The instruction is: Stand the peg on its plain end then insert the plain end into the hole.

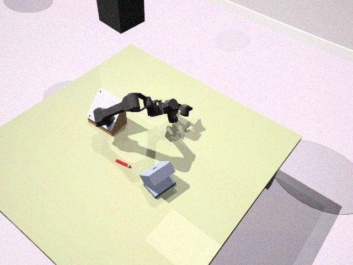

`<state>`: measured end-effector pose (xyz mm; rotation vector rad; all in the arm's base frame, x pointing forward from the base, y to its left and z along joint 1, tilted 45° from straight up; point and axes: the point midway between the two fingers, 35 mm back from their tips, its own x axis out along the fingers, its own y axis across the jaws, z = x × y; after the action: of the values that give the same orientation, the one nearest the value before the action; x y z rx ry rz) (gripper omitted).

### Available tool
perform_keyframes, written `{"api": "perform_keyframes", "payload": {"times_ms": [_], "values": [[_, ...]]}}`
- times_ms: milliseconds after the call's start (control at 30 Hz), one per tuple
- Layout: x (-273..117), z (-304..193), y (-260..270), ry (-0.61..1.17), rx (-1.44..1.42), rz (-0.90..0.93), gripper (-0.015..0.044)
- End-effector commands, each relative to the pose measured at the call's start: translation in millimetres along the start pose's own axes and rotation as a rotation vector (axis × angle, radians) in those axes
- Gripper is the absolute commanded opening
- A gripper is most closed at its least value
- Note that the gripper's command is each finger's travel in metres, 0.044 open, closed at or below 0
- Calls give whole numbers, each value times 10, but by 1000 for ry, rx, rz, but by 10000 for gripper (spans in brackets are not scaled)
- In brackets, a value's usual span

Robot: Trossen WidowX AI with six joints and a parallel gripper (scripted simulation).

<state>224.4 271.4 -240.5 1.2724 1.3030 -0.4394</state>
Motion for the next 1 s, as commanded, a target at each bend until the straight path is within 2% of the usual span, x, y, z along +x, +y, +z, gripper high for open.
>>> {"api": "perform_keyframes", "payload": {"times_ms": [0, 33, 467, 967], "values": [[-3, 5, 8, -3, -4, 0, 426], [-14, 20, 31, -12, -15, -1, 440], [-421, 441, 566, -238, -312, -82, 440], [-1221, 974, 989, -439, -651, -303, 440]]}}
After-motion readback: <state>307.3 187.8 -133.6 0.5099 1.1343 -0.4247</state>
